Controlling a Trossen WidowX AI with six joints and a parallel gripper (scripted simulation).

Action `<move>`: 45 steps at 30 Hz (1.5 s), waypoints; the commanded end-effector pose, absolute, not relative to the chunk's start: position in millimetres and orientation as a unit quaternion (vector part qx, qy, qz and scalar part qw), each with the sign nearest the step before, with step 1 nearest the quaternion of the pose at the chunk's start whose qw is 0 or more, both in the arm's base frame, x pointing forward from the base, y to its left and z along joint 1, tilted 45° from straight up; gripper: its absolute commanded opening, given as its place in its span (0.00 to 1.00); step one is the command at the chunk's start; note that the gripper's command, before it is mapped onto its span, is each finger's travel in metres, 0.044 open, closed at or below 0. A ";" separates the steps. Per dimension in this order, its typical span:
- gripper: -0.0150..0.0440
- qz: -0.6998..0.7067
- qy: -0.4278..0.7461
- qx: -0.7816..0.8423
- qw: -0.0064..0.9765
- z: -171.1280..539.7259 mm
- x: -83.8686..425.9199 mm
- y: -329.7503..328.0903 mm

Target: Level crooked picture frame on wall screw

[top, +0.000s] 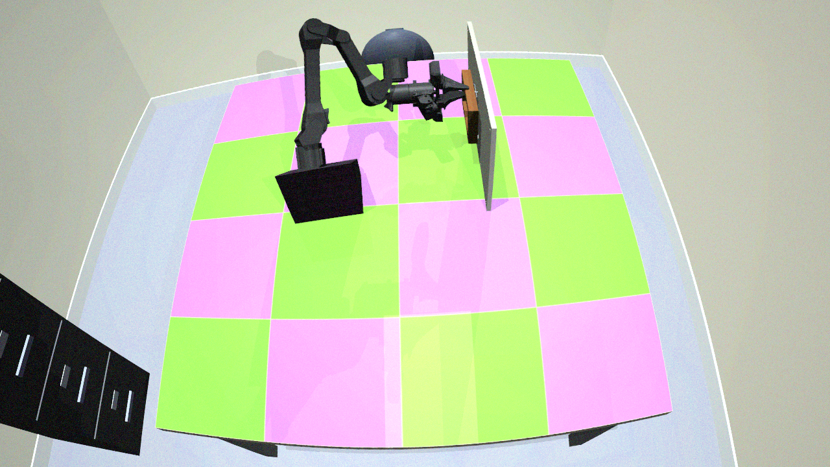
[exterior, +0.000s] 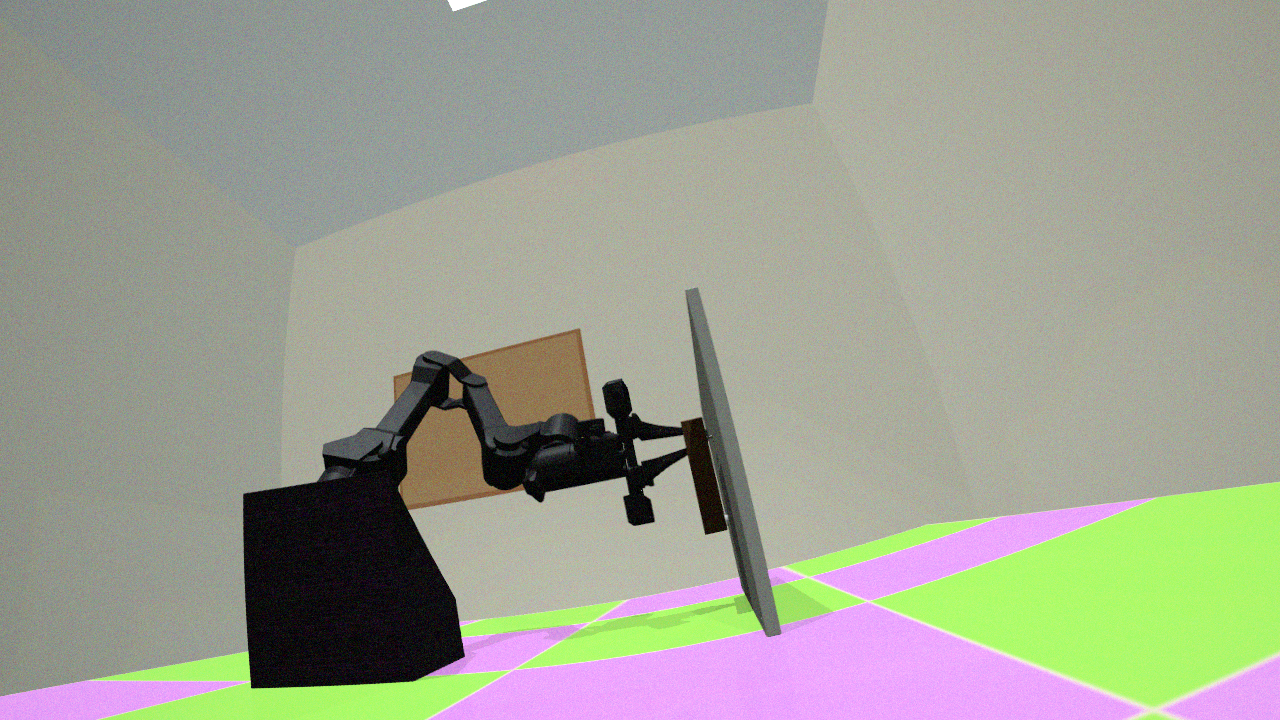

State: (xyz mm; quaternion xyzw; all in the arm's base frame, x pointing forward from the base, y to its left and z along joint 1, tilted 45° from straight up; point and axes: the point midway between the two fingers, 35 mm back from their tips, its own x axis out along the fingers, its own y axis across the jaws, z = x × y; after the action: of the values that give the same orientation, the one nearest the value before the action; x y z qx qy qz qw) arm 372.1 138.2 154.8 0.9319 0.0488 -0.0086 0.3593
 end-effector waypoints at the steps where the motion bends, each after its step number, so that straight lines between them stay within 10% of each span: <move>1: 0.25 -0.008 0.049 0.927 0.372 154.6 372.1 138.5; 8: 0.25 -0.007 0.049 0.920 0.389 154.6 372.1 138.7; 18: 0.69 -0.007 0.049 0.923 0.381 154.8 372.1 138.4; 45: 0.69 -0.017 0.058 0.962 0.268 181.4 235.3 130.1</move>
State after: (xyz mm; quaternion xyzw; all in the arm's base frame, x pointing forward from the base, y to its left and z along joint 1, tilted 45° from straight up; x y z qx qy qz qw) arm 249.7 135.5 176.0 0.9608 0.0589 -0.0160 0.2703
